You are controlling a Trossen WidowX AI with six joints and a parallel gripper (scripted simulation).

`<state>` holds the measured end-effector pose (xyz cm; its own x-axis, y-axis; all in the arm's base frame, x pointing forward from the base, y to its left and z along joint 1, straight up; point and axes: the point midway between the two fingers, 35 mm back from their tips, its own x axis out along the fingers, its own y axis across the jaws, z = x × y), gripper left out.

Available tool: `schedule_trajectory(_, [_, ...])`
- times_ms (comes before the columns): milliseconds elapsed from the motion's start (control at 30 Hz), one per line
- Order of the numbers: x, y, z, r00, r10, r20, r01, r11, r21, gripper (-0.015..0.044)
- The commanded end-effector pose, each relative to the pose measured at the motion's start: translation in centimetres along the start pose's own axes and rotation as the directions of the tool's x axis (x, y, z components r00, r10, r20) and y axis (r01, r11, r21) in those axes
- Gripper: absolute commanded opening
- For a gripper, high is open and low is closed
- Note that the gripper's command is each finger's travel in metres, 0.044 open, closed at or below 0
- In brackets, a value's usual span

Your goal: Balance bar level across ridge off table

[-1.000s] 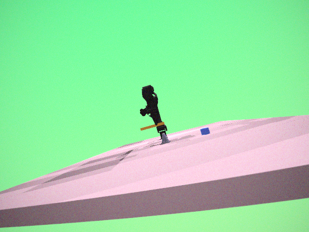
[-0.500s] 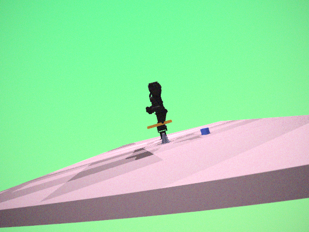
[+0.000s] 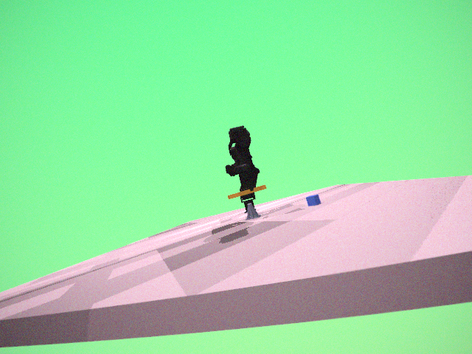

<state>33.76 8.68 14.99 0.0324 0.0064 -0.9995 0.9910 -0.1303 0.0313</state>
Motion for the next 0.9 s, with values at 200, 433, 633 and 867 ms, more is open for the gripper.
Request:
schedule_trajectory(200, [1.9,0.1,0.0,1.0,-0.006,0.0,0.006,1.0,0.006,0.0])
schedule_trajectory(433, [3.0,0.1,0.1,1.0,-0.006,0.0,0.006,1.0,0.006,0.0])
schedule_trajectory(633, [3.2,0.1,0.1,1.0,-0.006,0.0,0.006,1.0,0.006,0.0])
schedule_trajectory(867, [3.1,0.1,0.1,1.0,-0.006,0.0,0.006,1.0,0.006,0.0])
